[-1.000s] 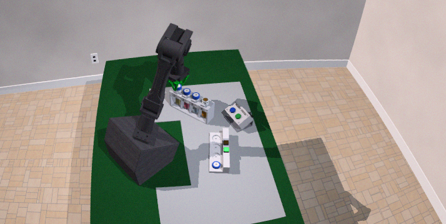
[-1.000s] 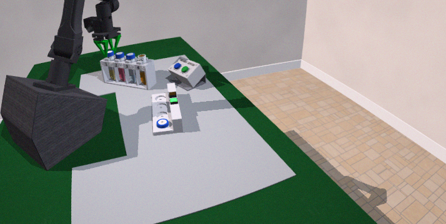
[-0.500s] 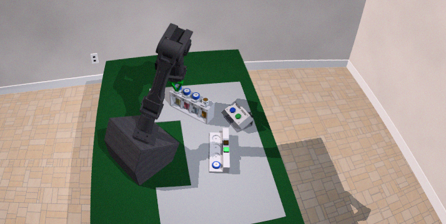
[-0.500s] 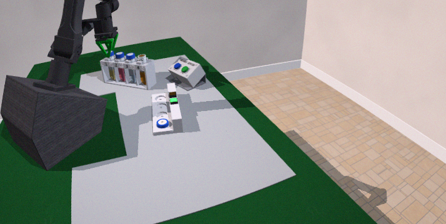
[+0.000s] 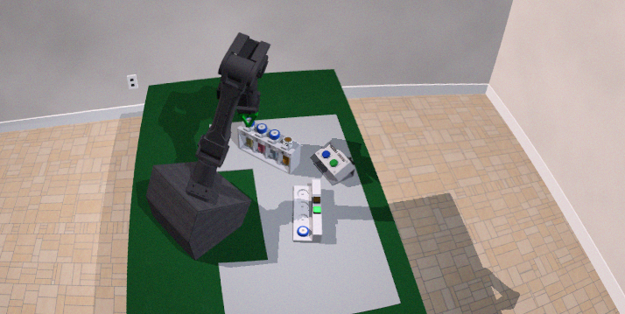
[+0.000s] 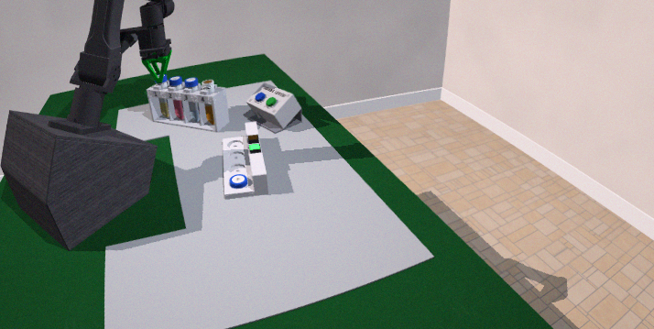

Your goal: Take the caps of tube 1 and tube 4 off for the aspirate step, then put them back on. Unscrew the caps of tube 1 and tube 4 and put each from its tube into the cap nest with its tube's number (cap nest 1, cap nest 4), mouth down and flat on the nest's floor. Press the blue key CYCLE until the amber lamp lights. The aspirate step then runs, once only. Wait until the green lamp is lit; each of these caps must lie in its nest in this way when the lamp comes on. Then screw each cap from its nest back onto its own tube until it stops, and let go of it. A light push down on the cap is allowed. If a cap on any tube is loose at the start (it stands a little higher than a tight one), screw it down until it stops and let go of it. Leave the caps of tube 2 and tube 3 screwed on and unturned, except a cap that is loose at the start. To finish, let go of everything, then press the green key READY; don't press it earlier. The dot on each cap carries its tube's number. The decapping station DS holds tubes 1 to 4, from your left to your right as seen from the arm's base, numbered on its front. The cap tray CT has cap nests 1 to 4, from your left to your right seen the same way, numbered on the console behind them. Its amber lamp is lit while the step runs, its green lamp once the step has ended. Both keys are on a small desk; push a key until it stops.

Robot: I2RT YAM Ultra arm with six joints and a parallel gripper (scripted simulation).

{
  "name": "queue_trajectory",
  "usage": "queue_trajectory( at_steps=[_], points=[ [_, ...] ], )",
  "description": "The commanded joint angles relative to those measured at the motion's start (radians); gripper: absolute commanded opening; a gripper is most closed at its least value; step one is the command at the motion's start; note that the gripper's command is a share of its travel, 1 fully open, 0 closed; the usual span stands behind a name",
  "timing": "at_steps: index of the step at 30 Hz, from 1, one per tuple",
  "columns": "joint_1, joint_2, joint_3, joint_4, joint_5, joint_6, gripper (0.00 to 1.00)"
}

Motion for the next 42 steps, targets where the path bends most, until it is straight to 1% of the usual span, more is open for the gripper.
queue_trajectory(
  at_steps=[1, 6, 21, 23, 38, 40, 42],
  points=[
    [0.001, -0.006, 0.003, -0.002, -0.001, -0.002, 0.00],
    [0.001, -0.006, 0.003, -0.002, -0.001, -0.002, 0.00],
    [0.000, -0.005, 0.002, 0.001, -0.001, 0.748, 0.00],
    [0.000, -0.005, 0.002, 0.001, -0.001, 0.748, 0.00],
    [-0.001, -0.004, 0.001, 0.003, -0.001, 1.497, 0.00],
    [-0.001, -0.004, 0.001, 0.003, -0.001, 1.497, 0.00],
    [0.000, -0.004, 0.001, 0.003, -0.001, 1.597, 0.00]
  ],
)
